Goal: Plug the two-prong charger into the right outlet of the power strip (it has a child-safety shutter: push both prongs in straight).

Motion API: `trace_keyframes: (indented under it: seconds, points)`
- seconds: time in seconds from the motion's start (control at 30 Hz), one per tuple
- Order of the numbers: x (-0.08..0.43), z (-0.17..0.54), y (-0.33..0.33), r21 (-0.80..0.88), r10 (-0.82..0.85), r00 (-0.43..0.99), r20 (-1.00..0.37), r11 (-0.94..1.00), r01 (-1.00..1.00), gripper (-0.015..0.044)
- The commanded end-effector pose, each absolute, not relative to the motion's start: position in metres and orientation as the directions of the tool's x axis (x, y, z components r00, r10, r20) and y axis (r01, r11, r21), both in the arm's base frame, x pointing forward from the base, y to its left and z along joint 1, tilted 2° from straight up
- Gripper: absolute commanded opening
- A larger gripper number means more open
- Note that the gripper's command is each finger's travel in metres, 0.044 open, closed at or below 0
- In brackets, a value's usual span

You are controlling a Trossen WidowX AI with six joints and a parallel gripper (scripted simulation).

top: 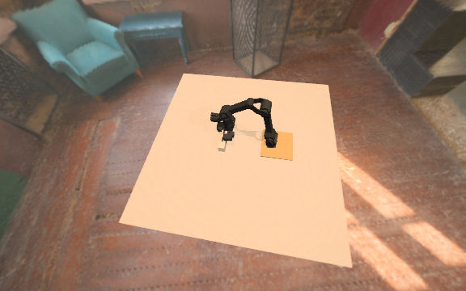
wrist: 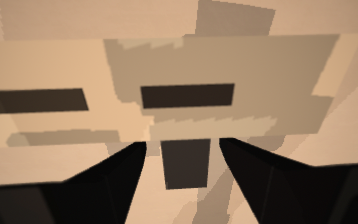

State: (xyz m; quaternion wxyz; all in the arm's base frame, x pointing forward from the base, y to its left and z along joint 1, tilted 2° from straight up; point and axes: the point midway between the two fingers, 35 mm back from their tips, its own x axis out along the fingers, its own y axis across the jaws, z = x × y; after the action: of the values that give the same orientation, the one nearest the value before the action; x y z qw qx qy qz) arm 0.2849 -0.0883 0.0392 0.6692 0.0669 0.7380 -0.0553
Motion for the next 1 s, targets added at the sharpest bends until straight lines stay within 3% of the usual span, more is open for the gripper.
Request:
trace_keyframes:
  seconds: [0.0,0.03,0.97]
  points:
    - [0.2853,0.0393,-0.0884,0.007,0.024,-0.094,-0.995,0.985,0.173,0.0420]
    - [0.2852,0.0393,-0.0884,0.007,0.024,-0.094,-0.995,0.985,0.173,0.0440]
    - [0.2772,0.0392,-0.0869,0.006,0.019,-0.077,-0.997,0.985,0.174,0.0440]
